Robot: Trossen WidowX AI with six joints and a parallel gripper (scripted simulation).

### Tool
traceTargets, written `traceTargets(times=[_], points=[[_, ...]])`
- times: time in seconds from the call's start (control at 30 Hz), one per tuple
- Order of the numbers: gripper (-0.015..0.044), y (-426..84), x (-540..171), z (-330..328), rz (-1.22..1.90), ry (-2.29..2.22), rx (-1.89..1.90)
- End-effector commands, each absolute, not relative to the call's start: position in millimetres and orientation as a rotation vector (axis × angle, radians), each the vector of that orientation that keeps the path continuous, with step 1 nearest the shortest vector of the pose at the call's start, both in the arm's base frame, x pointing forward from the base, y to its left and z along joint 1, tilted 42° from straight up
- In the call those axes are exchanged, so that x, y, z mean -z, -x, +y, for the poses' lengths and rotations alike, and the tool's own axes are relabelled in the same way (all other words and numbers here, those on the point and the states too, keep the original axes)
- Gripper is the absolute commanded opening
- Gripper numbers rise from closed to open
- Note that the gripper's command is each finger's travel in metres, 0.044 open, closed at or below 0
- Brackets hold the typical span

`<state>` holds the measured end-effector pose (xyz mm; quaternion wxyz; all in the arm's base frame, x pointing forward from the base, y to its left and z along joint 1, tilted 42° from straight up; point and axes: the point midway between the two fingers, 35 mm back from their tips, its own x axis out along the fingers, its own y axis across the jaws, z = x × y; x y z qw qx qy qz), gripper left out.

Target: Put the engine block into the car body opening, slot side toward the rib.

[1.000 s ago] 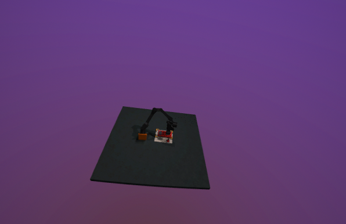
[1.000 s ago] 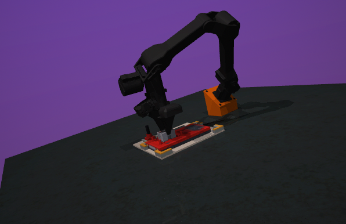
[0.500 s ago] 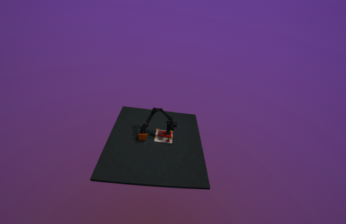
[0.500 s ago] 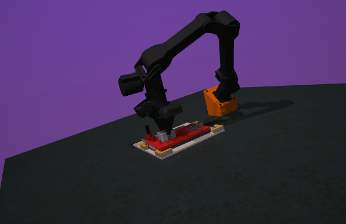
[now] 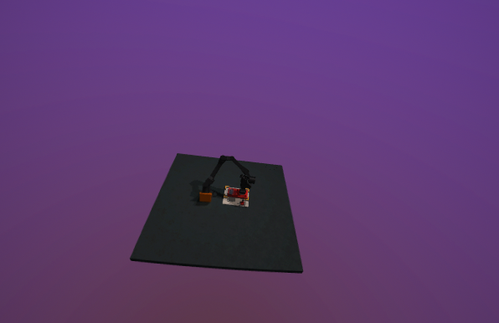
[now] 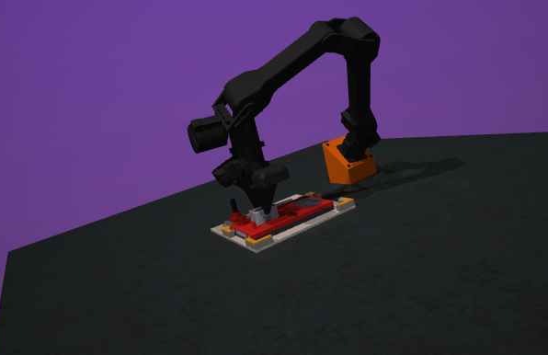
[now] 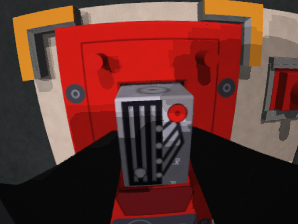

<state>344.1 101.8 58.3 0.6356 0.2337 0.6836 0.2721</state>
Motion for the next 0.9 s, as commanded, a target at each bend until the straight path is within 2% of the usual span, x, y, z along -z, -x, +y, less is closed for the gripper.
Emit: traceTargets(times=[0.0,0.1,0.47,0.87], points=[[0.0158,-344,-58,102,1.562,-0.541,-0.621],[0.0158,-344,-58,102,1.562,-0.541,-0.621],[0.0440,-344,-58,102,1.562,-0.534,-0.622],[0.0440,-345,-68,92,1.563,-0.540,-0.621]])
